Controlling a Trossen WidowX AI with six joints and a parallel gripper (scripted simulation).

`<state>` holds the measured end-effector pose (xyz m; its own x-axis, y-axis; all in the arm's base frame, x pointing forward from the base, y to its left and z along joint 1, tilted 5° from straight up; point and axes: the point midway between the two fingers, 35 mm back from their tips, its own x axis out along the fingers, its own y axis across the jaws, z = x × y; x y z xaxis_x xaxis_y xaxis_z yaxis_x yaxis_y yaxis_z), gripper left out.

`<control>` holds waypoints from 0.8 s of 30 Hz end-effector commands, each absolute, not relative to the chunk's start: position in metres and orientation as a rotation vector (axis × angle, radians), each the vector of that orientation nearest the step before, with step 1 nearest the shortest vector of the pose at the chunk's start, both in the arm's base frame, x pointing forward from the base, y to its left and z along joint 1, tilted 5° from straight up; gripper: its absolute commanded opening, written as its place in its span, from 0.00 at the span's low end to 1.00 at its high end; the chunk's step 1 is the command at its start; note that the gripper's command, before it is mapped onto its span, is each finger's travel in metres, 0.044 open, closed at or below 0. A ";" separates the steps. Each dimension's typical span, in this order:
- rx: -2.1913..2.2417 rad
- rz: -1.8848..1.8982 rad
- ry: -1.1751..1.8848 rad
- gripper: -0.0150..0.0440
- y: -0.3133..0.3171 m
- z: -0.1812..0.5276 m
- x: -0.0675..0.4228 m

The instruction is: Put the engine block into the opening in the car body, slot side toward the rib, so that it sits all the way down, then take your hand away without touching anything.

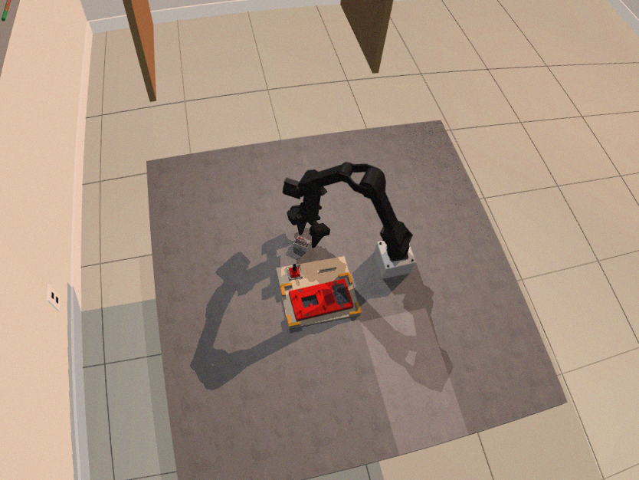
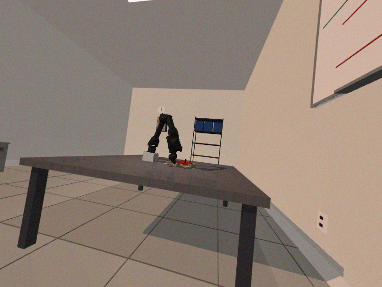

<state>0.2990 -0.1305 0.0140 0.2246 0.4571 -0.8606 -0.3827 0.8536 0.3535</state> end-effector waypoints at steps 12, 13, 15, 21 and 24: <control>0.277 0.126 1.432 1.00 -0.127 0.024 0.302; 0.290 0.093 1.439 1.00 -0.127 0.025 0.303; 0.316 0.025 1.450 1.00 -0.127 0.027 0.303; 0.393 -0.184 1.459 1.00 -0.127 0.034 0.306; 0.432 -0.289 1.449 1.00 -0.127 0.038 0.307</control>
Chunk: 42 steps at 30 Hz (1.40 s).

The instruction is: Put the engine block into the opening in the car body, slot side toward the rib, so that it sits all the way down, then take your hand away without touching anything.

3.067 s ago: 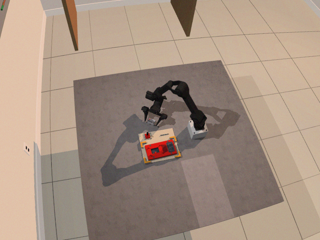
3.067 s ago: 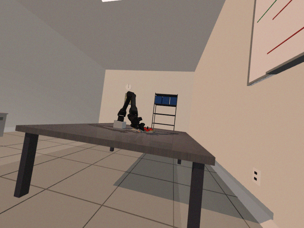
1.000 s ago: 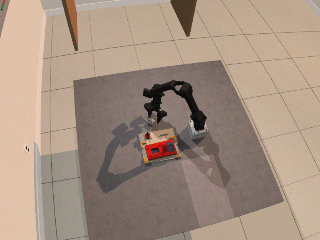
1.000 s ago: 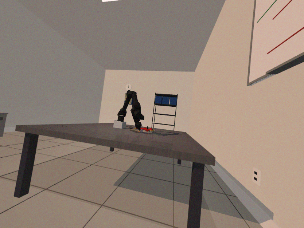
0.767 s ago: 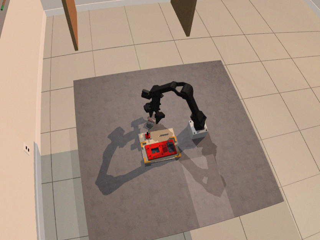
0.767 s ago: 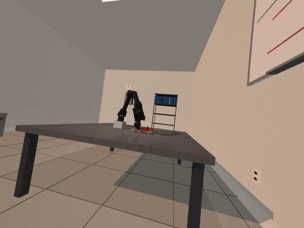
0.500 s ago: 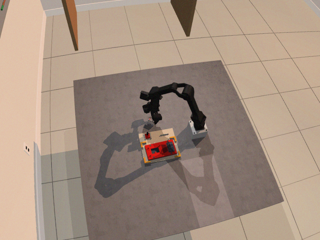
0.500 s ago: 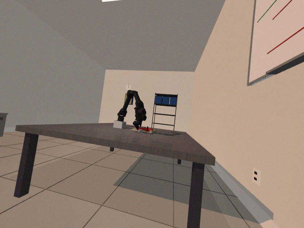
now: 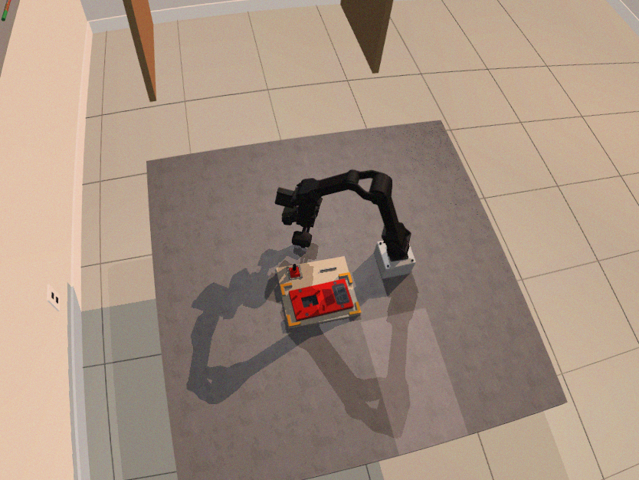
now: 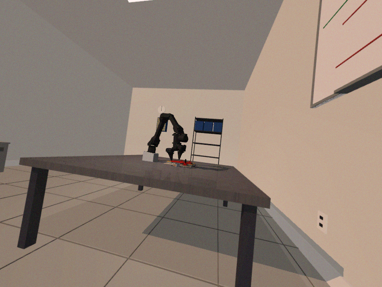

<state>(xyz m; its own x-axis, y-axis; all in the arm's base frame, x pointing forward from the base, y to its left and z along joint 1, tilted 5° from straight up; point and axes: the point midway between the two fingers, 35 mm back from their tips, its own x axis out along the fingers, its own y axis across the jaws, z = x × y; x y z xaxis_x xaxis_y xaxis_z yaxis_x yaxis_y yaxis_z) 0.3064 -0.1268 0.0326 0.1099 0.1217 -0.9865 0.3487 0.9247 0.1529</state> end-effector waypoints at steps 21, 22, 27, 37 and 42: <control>0.479 -0.410 1.425 1.00 -0.117 0.029 0.319; 0.479 -0.410 1.425 1.00 -0.117 0.029 0.319; 0.479 -0.410 1.425 1.00 -0.117 0.025 0.319; 0.480 -0.410 1.425 1.00 -0.117 0.009 0.321; 0.480 -0.410 1.425 1.00 -0.116 0.002 0.322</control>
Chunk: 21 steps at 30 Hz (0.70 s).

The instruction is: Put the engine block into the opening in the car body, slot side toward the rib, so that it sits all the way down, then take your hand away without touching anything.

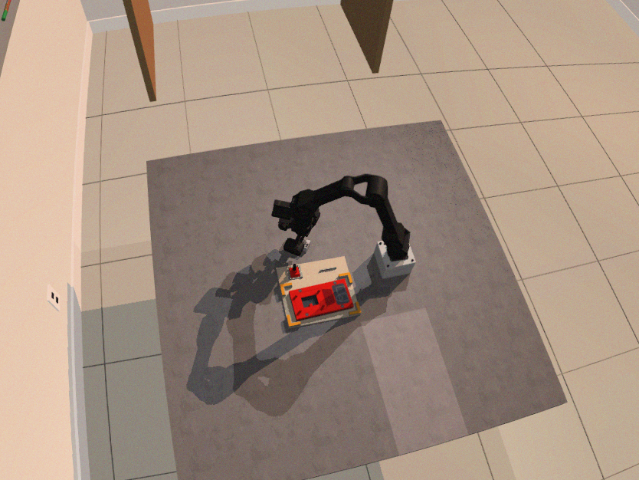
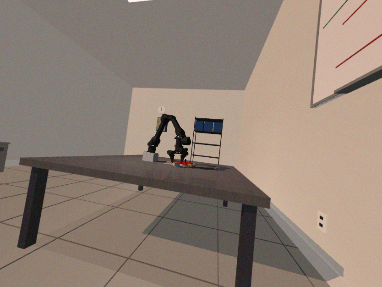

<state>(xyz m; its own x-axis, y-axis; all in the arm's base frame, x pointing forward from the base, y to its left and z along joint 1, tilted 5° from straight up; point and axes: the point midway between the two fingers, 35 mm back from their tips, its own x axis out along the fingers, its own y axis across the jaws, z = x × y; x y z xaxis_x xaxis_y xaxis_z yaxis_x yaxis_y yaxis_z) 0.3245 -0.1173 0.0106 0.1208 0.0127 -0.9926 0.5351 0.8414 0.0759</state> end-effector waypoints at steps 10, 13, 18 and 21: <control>0.480 -0.410 1.425 0.64 -0.116 0.002 0.322; 0.480 -0.410 1.425 0.51 -0.116 0.002 0.322; 0.480 -0.410 1.425 0.45 -0.116 0.002 0.322; 0.480 -0.410 1.425 0.42 -0.116 0.002 0.322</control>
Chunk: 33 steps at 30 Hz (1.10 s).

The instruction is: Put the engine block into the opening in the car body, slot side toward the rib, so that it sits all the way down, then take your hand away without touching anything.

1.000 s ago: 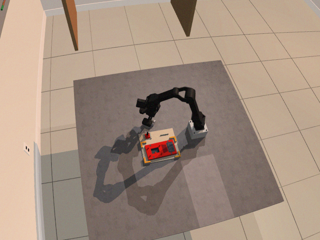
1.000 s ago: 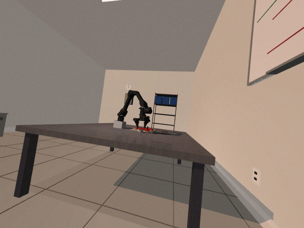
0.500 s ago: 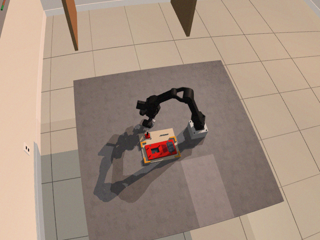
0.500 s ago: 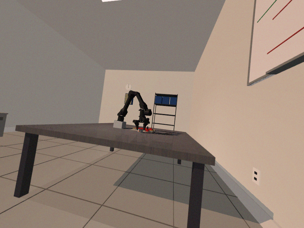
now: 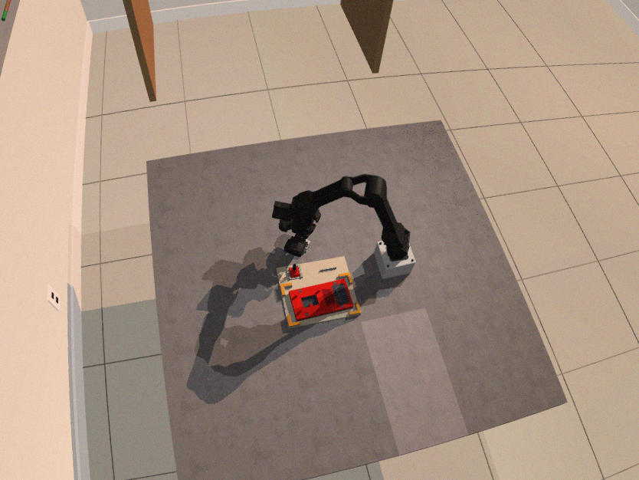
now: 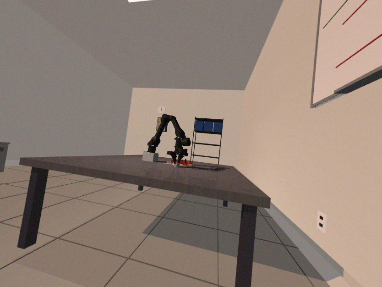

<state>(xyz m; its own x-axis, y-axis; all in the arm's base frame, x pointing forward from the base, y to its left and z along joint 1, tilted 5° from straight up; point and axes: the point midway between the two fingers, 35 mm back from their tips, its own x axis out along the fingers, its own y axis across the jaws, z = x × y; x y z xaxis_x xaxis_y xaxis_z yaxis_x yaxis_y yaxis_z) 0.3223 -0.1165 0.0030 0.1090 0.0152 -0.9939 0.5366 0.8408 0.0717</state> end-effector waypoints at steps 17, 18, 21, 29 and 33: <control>0.479 -0.410 1.424 0.25 -0.120 0.046 0.323; 0.479 -0.410 1.424 0.25 -0.120 0.049 0.323; 0.479 -0.410 1.424 0.25 -0.120 0.058 0.322; 0.479 -0.410 1.424 0.25 -0.120 0.084 0.319; 0.479 -0.410 1.424 0.25 -0.120 0.096 0.317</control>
